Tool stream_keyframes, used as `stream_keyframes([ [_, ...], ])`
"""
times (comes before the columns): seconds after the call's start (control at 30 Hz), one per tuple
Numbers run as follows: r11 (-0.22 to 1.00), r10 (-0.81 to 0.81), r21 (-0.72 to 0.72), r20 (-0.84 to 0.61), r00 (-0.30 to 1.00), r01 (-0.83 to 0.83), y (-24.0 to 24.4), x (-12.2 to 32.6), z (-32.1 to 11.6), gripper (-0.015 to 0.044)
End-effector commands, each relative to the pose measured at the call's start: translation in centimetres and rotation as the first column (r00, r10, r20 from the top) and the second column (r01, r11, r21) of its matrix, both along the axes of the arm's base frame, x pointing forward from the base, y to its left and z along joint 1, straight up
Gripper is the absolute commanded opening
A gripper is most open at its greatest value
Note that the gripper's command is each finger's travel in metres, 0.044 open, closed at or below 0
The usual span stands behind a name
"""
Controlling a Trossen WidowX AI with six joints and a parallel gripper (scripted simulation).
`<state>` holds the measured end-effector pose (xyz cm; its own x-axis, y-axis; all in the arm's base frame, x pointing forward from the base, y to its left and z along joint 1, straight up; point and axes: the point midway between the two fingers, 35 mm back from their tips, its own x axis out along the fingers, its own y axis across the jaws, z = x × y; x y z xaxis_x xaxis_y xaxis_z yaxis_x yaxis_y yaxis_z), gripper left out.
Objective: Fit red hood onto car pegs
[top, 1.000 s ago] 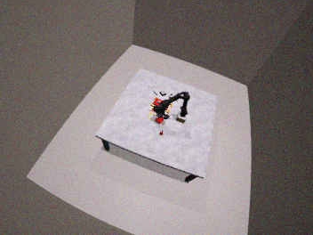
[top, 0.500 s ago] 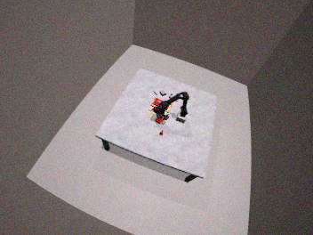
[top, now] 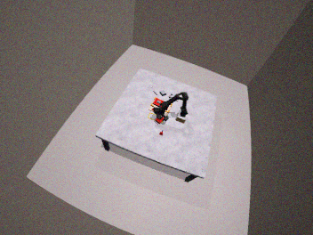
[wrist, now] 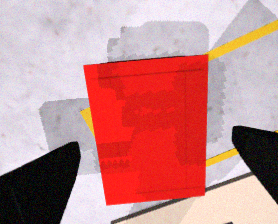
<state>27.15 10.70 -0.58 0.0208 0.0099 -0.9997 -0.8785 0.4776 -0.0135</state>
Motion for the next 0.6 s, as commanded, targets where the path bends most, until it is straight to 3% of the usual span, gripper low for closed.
stream_keyframes([
  [0.0,1.000,-0.005,-0.007,-0.006,1.000,0.005,-0.13,-0.23,-0.58,0.0440],
  [0.57,1.000,-0.005,-0.007,-0.006,1.000,0.005,-0.11,-0.24,-1.28,0.0440],
])
